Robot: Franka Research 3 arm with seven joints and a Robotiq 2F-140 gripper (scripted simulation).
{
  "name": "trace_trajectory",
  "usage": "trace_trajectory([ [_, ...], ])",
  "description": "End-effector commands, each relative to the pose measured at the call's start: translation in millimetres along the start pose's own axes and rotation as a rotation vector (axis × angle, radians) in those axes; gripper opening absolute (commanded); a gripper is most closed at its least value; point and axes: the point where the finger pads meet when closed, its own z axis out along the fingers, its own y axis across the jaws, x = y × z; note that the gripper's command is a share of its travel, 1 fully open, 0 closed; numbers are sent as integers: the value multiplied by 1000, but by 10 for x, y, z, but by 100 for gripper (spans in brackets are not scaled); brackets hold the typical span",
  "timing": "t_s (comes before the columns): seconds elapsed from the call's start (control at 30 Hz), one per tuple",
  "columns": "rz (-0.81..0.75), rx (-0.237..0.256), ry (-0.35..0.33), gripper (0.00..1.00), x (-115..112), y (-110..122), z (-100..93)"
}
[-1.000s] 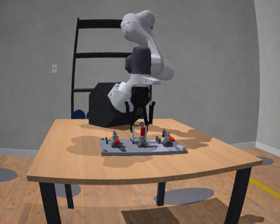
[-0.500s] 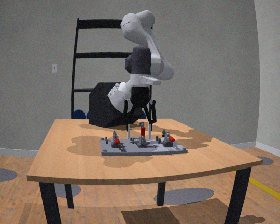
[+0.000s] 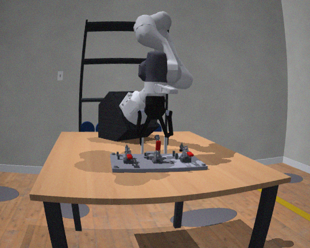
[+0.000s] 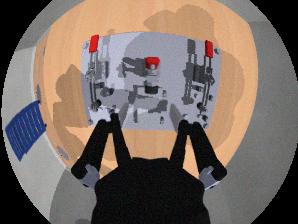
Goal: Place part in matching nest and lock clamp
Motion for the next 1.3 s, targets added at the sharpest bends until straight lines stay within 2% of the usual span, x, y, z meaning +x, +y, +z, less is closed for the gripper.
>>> trace_trajectory([
  [0.0,7,1,2,58,11,3,-2],
  [0.4,7,1,2,58,11,3,-48],
  [0.8,7,1,2,58,11,3,-426],
  [1.07,7,1,2,58,11,3,-577],
  [1.27,7,1,2,58,10,3,-602],
])
